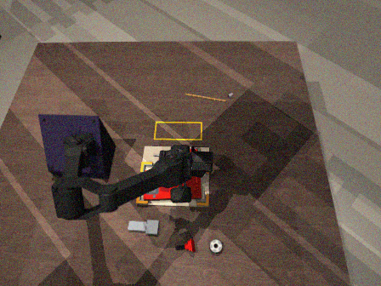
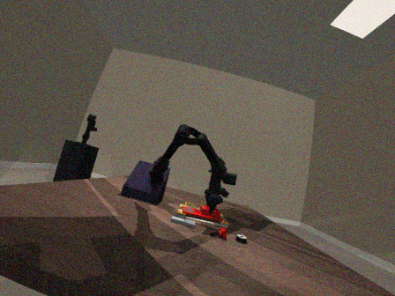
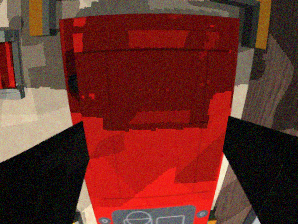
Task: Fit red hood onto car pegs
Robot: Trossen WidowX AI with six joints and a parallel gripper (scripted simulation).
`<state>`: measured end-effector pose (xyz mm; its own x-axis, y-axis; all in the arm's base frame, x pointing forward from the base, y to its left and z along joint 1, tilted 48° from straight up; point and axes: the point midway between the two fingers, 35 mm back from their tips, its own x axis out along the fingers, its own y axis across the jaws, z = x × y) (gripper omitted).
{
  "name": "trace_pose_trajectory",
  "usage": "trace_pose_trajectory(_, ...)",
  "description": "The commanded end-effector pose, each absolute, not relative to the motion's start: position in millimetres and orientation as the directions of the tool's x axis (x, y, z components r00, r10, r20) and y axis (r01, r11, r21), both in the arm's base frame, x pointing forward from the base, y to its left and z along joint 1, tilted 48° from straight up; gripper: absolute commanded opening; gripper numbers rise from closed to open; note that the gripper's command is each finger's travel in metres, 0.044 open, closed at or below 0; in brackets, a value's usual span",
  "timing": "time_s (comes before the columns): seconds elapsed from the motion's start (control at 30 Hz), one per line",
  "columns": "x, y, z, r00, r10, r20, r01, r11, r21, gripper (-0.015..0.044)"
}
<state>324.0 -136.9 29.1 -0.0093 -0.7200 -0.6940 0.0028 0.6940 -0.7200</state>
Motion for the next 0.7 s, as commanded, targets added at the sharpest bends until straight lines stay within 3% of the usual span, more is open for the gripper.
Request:
trace_pose_trajectory(0.0, 324.0, -136.9, 29.1, -0.009, -0.72, -0.694, 0.003, 0.694, -0.72, 0.0026)
trace_pose_trajectory(0.5, 324.0, -136.9, 29.1, -0.009, -0.72, -0.694, 0.003, 0.694, -0.72, 0.042)
trace_pose_trajectory(0.67, 325.0, -133.3, 31.8, -0.013, -0.72, -0.694, 0.003, 0.694, -0.72, 0.044)
